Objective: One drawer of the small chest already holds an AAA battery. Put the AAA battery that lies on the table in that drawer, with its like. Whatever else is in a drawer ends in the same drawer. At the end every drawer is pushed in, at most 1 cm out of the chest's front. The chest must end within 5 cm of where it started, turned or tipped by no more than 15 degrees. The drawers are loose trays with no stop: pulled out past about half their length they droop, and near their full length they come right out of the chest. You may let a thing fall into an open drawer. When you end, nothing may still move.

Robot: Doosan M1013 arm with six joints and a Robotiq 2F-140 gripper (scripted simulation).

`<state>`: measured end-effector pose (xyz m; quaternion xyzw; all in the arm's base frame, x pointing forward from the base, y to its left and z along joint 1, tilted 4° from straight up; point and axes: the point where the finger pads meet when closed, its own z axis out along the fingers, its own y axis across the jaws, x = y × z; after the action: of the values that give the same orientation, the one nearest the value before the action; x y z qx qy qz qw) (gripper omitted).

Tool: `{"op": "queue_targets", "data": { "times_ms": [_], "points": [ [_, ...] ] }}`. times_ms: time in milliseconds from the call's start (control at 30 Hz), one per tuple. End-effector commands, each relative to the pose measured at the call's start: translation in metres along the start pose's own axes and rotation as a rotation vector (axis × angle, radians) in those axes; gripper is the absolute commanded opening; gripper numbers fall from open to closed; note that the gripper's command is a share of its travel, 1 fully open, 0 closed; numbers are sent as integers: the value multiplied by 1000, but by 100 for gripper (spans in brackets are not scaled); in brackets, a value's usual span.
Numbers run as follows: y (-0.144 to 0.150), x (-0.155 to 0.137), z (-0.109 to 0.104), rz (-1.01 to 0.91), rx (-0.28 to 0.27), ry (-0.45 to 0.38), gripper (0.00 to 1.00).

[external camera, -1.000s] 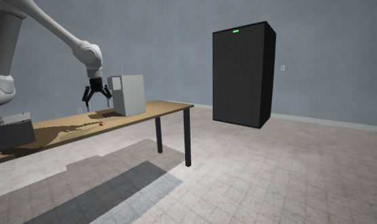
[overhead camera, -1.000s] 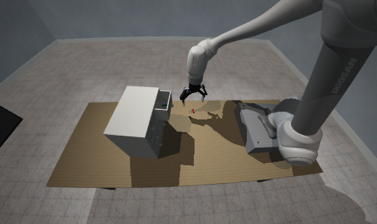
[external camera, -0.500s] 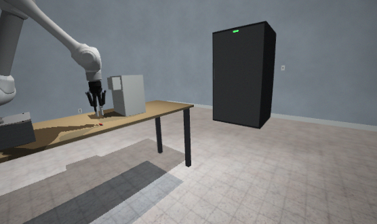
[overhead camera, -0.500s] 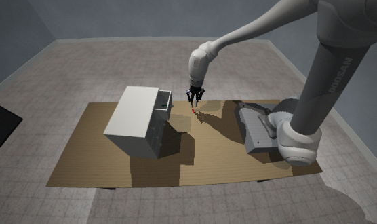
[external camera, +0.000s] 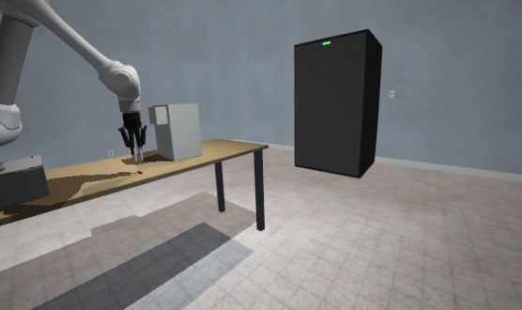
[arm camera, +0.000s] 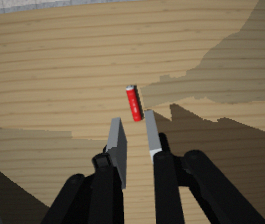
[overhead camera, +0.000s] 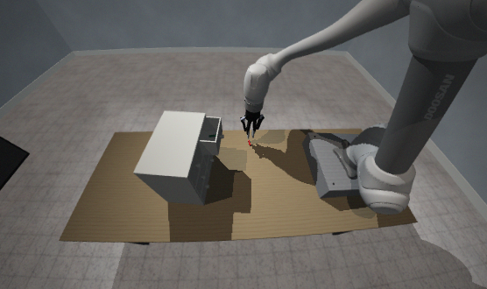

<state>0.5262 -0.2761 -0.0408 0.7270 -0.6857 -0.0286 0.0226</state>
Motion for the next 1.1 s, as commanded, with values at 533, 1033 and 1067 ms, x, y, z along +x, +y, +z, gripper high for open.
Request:
{"op": "queue_targets", "data": {
  "times_ms": [533,1033,1067],
  "points": [
    [0,0,38,0,0,0,15],
    [-1,0,50,0,0,0,15],
    [-1,0,50,0,0,0,15]
  ]
}}
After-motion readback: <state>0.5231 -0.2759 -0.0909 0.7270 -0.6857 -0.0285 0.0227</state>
